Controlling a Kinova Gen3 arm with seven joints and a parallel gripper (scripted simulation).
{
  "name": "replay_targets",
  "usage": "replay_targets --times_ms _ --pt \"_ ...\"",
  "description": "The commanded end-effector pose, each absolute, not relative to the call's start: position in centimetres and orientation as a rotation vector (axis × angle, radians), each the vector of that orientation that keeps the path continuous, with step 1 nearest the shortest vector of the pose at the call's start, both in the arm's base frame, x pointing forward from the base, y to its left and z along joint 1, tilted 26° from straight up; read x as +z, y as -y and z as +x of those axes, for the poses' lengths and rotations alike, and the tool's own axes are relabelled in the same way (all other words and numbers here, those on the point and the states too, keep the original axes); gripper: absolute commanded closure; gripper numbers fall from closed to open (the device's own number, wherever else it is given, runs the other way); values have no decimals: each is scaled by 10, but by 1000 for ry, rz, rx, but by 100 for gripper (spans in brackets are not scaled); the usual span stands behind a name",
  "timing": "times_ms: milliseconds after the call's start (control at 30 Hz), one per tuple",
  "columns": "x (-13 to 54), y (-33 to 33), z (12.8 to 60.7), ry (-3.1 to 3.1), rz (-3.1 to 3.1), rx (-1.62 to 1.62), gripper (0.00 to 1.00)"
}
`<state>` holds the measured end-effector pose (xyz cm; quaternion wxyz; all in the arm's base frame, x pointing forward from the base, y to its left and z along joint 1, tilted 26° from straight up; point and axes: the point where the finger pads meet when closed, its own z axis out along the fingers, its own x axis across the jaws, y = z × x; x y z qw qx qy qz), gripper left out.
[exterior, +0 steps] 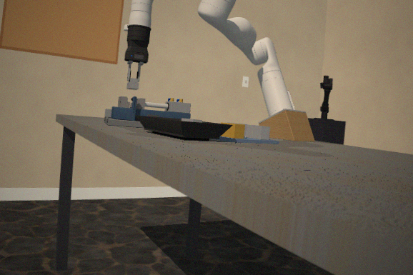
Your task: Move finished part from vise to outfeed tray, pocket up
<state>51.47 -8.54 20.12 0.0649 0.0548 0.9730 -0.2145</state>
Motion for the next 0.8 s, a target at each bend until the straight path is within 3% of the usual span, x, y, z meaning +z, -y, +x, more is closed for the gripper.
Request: replay_targets --times_ms 0,267,767 --pt "199 77 517 -2937 148 -649 100" --pt "188 49 525 -2941 112 -646 100" --pt "138 -64 535 -2959 -28 -646 100"
